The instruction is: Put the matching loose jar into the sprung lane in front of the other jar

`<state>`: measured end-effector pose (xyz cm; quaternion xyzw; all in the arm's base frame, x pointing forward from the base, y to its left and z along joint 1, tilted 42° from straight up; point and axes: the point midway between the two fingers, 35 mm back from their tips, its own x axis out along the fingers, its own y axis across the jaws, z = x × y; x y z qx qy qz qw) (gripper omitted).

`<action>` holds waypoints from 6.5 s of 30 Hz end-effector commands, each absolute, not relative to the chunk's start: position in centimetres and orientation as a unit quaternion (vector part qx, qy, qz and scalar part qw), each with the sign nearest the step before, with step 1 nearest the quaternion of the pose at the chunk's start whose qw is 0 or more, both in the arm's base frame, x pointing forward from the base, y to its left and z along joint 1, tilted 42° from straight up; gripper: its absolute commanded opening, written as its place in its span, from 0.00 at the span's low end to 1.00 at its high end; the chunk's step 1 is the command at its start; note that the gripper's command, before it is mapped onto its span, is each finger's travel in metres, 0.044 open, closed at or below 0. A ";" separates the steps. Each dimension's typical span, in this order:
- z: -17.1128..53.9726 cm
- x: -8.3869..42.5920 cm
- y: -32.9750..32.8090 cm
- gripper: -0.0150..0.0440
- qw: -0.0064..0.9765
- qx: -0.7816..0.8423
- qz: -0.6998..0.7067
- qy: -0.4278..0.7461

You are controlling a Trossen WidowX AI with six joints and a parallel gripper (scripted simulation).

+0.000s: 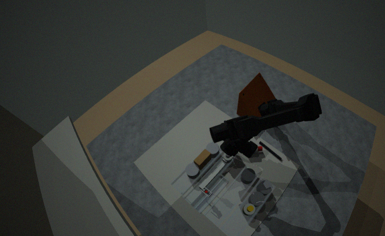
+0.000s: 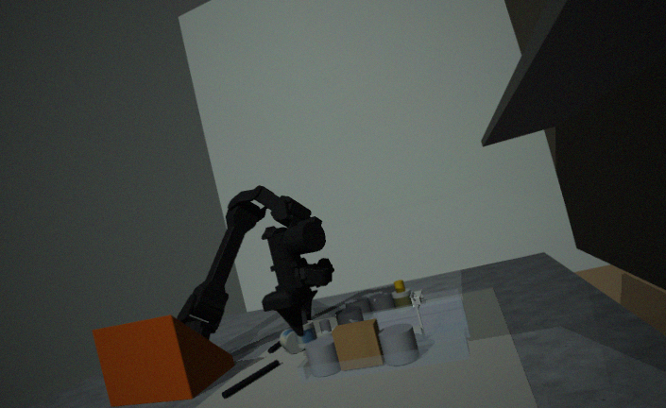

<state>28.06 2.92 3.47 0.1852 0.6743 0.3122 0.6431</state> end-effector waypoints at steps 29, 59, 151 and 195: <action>3.5 29.3 3.2 0.25 0.644 0.187 0.311 0.673; 3.5 30.4 3.3 0.25 0.644 0.187 0.311 0.673; 4.2 33.5 3.8 0.25 0.645 0.187 0.312 0.672; 4.0 33.5 4.0 0.25 0.645 0.187 0.312 0.672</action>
